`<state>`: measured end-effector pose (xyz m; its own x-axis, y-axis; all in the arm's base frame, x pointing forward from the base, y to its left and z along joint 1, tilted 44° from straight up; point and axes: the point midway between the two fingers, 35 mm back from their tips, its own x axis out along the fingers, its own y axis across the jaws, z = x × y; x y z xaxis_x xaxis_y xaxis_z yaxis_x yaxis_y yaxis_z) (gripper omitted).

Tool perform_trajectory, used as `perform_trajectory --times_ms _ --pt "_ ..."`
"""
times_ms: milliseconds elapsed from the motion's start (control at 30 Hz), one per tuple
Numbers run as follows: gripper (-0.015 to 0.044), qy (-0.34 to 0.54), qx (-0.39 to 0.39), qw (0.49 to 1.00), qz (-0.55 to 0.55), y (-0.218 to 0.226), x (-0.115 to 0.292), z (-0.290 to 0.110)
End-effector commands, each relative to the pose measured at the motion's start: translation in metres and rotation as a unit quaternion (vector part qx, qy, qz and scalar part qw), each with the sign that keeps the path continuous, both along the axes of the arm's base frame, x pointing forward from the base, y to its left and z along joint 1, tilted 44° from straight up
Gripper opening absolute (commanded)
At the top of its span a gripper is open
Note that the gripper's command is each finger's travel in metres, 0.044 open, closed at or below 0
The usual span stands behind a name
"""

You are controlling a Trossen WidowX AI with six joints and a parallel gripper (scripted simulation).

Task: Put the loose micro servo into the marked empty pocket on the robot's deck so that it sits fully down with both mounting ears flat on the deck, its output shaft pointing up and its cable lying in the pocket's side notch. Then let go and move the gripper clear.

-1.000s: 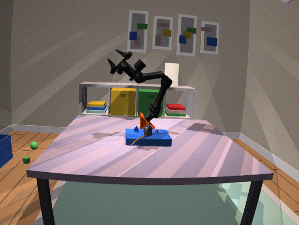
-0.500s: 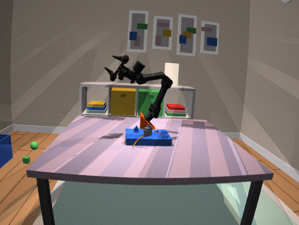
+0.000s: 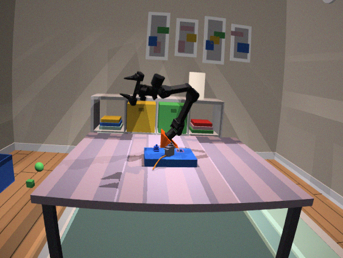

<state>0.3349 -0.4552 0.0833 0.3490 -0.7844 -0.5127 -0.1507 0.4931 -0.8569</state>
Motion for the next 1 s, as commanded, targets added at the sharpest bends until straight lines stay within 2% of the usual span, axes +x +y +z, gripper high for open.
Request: perform_trajectory --times_ms 0,467,967 --pt "0.0440 -0.016 0.042 0.999 0.007 0.012 0.007 -0.007" --pt "0.0440 -0.051 0.234 0.971 0.005 0.078 0.026 -0.046" --pt "0.0440 -0.056 0.434 0.898 -0.049 0.158 0.028 -0.069"
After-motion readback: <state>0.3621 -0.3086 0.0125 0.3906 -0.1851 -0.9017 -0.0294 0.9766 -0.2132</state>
